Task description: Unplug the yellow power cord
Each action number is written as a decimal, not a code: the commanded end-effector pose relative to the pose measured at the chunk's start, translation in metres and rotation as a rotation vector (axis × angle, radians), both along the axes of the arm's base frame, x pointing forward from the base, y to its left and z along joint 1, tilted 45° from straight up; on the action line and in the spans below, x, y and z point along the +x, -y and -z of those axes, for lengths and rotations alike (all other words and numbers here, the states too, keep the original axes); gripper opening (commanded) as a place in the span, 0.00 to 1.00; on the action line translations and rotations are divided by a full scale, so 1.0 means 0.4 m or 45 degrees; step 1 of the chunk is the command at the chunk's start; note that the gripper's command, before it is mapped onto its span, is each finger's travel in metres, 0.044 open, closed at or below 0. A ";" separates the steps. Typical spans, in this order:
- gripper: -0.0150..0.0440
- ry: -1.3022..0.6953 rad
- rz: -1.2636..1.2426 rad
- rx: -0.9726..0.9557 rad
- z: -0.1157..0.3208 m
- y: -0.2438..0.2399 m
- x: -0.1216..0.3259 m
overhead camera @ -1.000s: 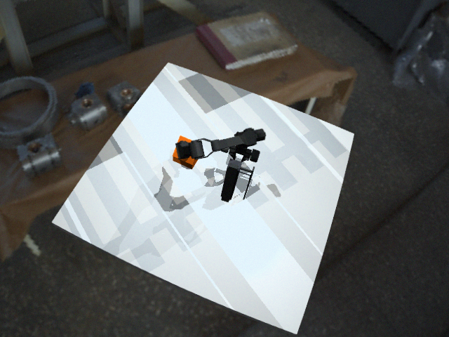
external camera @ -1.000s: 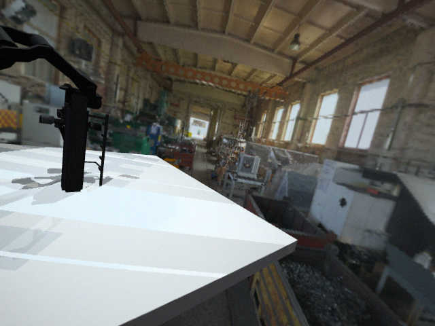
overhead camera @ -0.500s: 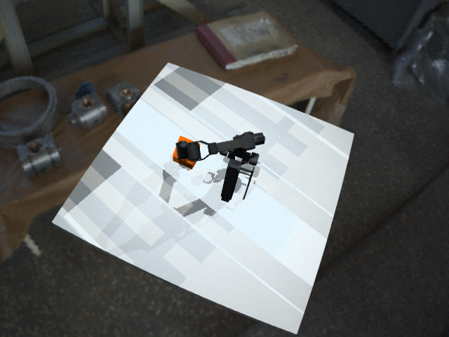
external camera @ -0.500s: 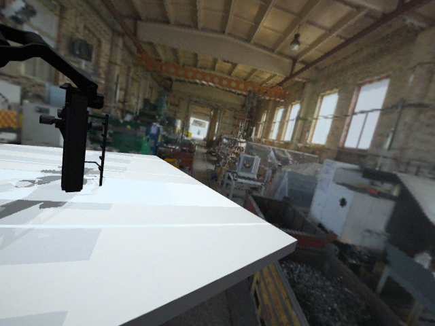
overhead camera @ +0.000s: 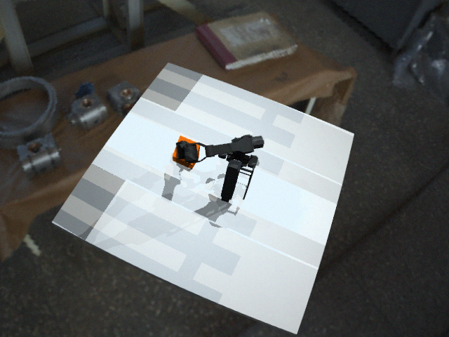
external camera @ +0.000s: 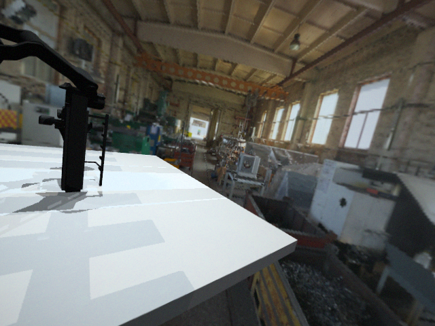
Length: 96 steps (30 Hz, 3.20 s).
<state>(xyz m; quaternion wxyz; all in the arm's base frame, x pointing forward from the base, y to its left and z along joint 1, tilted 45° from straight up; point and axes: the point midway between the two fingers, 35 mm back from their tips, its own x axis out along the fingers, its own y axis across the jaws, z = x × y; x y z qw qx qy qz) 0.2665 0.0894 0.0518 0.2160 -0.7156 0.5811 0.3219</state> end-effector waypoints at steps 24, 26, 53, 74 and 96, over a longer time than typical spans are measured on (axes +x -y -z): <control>0.25 0.000 0.000 0.000 0.016 0.018 0.004; 0.25 0.000 0.000 0.000 0.018 0.015 0.003; 0.25 -0.004 -0.003 0.004 0.087 -0.066 -0.018; 0.53 0.005 0.021 -0.020 0.092 -0.057 -0.019; 0.53 -0.005 -0.004 -0.004 0.054 -0.052 -0.017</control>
